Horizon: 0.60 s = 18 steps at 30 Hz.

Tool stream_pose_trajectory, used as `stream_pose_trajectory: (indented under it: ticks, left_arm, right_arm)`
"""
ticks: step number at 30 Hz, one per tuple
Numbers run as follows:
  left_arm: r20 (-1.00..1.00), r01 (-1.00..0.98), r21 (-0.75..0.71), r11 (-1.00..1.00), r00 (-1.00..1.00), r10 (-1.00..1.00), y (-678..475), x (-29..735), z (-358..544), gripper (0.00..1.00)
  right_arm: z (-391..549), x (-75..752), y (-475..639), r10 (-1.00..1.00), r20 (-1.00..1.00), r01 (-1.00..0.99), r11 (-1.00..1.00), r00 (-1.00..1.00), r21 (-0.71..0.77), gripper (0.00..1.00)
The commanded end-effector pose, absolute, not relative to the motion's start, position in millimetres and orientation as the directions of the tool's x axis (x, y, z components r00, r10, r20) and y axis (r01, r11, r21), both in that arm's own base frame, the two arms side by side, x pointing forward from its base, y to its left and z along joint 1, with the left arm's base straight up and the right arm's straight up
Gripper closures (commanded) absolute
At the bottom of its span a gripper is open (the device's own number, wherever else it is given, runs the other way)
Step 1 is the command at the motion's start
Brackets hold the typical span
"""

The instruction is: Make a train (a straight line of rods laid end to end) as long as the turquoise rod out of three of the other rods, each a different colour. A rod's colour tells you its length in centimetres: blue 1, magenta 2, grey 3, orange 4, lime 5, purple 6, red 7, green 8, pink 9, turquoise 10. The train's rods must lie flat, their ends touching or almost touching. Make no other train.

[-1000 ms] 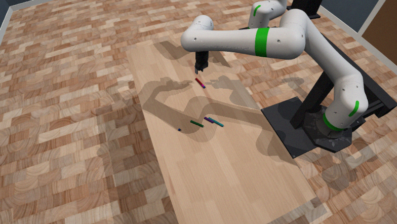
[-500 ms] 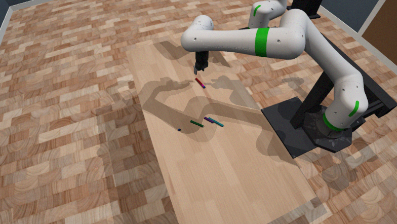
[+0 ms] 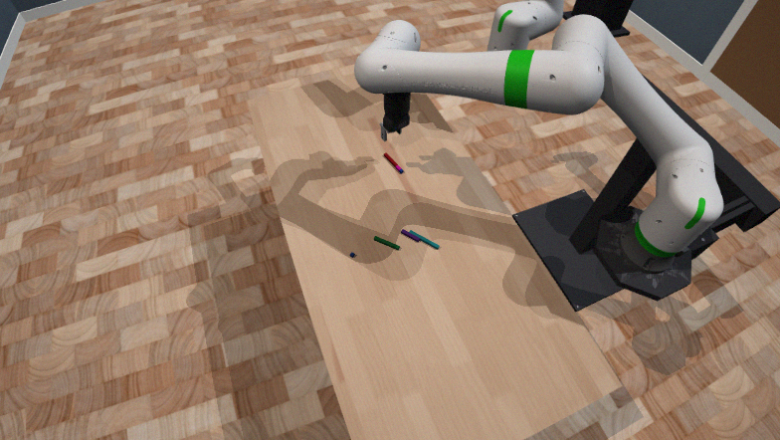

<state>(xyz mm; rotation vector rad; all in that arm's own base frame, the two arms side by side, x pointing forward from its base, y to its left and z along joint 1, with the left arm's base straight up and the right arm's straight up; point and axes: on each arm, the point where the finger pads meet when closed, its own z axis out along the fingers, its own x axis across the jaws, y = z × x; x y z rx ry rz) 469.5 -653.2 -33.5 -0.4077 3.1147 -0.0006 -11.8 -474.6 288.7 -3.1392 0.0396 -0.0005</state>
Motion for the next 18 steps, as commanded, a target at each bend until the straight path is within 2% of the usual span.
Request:
stream_pose_trajectory:
  ticks: [1,18]
  left_arm:
    - [-0.001,-0.257,-0.002,0.966,-0.966,-0.257,-654,470,-17,0.00]
    - [-0.001,-0.257,-0.002,0.966,-0.966,-0.257,-654,470,30,0.00]
  right_arm:
    - [290,-12,-475,-0.025,0.000,-0.025,-1.000,1.000,0.000,0.00]
    - [290,-12,-475,-0.025,0.000,-0.025,-1.000,1.000,0.000,0.00]
